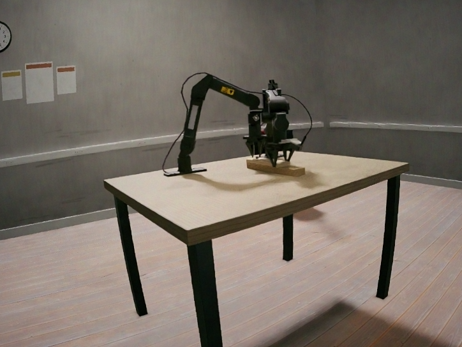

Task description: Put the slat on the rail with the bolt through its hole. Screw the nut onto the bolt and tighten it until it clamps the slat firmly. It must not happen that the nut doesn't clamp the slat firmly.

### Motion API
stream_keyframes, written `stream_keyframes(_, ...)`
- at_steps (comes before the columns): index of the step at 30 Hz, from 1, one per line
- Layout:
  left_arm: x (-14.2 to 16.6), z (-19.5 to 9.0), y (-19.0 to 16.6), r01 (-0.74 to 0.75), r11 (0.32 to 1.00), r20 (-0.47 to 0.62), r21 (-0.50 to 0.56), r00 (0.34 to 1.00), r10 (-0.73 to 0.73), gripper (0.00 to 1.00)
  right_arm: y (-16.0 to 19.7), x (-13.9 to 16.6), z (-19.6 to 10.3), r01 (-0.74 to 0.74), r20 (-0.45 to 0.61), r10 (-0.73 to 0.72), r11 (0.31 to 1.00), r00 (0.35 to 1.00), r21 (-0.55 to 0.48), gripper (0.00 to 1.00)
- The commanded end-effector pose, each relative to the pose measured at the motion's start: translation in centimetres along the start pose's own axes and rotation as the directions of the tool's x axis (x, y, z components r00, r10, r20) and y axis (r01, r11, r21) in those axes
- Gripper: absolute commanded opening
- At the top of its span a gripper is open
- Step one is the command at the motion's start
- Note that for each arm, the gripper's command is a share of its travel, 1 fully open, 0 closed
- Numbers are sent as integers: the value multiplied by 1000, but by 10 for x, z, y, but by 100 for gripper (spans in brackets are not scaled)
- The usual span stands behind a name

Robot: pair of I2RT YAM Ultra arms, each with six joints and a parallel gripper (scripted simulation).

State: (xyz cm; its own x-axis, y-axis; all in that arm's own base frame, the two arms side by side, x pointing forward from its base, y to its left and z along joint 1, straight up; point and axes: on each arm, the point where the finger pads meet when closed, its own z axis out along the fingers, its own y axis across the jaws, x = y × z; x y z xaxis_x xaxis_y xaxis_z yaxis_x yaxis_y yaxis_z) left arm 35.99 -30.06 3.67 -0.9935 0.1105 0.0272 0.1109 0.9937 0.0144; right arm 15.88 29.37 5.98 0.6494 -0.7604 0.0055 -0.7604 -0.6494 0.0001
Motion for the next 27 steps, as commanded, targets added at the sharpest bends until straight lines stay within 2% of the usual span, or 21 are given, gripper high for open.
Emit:
stream_keyframes(1,-2,-6,-1,0,1000,13,7,1000,0,72,-4,-4,-7,71,14,-71,997,997,-2,34)
stream_keyframes(27,-2,-6,-1,0,1000,13,7,1000,0,72,-4,-4,-3,69,15,-69,998,997,0,34)
